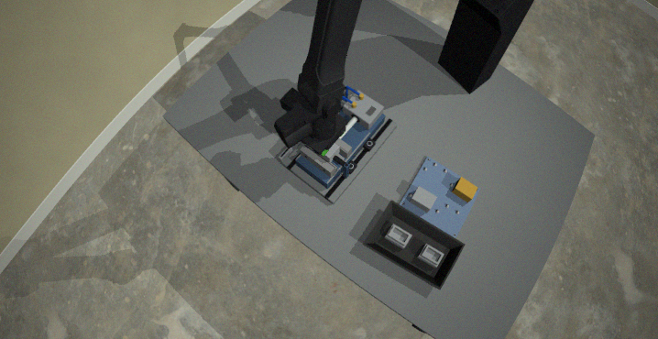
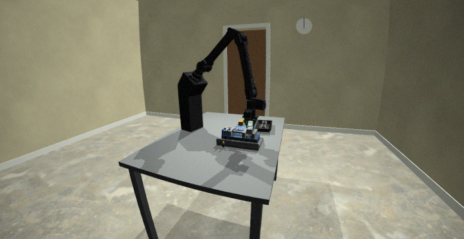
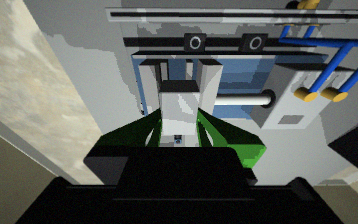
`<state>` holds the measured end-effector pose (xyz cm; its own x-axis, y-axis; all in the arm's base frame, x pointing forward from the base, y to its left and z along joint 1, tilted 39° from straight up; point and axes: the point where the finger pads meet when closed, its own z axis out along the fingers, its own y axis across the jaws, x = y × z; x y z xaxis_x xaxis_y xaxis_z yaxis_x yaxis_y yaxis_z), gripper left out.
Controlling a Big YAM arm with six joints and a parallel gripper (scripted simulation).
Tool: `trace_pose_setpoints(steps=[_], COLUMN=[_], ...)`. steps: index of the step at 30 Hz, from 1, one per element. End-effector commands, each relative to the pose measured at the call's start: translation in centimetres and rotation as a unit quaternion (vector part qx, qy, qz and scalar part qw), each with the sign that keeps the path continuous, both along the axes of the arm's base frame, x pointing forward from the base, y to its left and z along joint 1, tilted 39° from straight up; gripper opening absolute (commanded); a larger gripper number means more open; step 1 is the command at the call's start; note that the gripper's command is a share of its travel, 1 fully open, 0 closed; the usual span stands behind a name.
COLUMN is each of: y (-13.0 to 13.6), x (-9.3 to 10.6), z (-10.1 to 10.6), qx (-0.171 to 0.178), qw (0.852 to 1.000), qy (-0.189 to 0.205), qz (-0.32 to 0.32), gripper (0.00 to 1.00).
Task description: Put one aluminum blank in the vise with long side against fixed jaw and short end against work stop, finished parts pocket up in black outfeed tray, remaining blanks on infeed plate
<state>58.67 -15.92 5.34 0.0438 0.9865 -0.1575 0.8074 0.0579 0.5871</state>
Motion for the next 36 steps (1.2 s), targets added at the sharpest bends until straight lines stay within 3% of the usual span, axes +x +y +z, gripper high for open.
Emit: trace_pose_setpoints(steps=[1,36], y=[0.8,0.69], x=[1.05,1.51], z=[2.96,3.17], qx=[-0.005,-0.006], qw=[1.0,1.0], qy=[-0.024,-0.028], qz=[0.004,0.005], gripper=[0.0,0.0])
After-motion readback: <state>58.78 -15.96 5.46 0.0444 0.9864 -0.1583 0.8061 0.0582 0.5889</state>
